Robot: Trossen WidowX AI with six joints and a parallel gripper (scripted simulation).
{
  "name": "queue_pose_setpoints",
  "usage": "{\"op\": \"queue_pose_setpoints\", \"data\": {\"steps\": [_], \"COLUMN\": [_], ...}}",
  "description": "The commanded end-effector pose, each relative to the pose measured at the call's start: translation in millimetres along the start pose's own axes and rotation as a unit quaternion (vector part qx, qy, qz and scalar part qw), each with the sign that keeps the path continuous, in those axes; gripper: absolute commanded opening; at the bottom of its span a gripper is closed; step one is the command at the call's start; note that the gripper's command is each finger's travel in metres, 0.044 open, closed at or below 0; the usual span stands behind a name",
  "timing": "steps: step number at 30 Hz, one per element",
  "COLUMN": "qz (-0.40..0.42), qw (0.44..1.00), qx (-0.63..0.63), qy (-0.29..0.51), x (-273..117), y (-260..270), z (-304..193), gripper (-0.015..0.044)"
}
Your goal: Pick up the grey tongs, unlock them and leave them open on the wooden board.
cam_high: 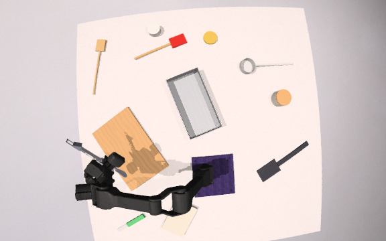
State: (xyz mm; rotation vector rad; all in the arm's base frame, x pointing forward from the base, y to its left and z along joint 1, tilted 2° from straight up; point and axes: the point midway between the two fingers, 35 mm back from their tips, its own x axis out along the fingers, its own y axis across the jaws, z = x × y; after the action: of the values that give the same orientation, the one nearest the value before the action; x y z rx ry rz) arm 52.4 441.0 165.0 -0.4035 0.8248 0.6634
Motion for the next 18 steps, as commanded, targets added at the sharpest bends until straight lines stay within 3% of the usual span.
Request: {"op": "queue_pose_setpoints", "data": {"steps": [1, 18], "qz": [-0.001, 0.000], "qw": [0.999, 0.983], "qx": [0.004, 0.025], "qy": [0.039, 0.184], "x": [3.2, -1.8], "y": [-1.1, -12.8], "z": [0.4, -2.1], "gripper": [-0.0150, -0.0150]}}
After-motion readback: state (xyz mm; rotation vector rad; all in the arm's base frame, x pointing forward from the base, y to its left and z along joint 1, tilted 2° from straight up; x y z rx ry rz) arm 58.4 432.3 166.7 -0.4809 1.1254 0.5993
